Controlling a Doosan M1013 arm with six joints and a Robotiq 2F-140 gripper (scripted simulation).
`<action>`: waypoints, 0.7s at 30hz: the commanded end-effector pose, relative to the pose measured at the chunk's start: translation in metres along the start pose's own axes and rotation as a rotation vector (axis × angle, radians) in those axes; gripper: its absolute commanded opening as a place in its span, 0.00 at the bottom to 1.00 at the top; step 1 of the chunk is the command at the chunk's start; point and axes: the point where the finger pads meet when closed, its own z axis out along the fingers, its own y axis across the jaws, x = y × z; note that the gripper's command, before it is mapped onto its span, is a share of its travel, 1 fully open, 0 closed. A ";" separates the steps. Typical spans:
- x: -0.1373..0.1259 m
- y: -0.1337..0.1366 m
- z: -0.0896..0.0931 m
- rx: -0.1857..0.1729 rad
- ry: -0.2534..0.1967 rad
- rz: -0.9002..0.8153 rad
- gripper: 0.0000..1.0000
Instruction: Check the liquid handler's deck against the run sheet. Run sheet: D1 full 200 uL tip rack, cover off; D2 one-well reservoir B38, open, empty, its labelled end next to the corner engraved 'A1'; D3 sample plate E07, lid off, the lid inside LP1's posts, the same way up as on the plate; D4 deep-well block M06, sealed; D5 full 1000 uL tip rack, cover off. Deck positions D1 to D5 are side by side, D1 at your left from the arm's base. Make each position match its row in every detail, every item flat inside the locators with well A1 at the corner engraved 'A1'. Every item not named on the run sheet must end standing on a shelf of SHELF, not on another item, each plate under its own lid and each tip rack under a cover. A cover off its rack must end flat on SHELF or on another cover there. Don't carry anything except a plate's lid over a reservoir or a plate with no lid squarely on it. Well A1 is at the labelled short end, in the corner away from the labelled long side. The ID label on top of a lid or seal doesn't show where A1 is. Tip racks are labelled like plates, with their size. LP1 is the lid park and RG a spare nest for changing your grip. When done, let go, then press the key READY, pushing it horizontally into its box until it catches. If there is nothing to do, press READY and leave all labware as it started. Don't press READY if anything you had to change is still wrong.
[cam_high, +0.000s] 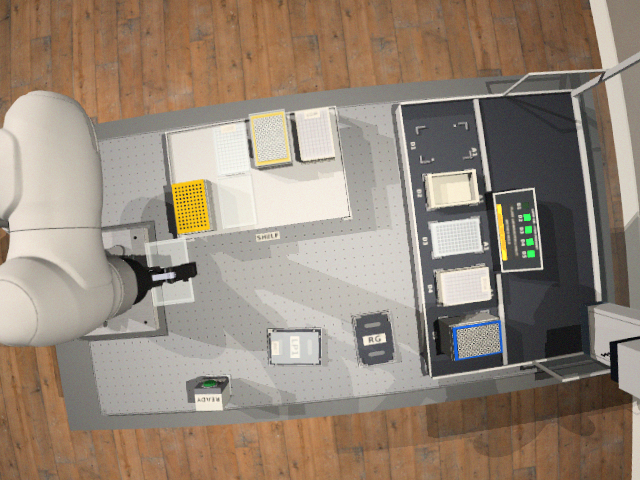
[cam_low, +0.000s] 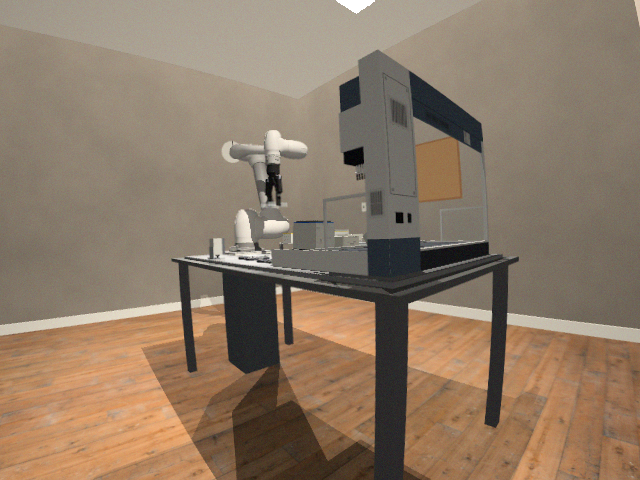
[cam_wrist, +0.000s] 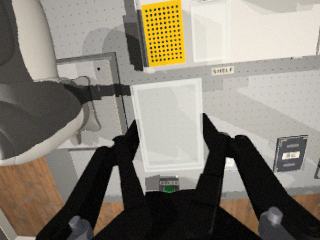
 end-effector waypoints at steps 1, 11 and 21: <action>0.010 0.000 0.000 -0.001 0.001 0.000 0.10; 0.050 0.001 0.000 -0.001 0.001 0.000 0.10; 0.100 0.003 0.000 -0.001 0.001 0.000 0.10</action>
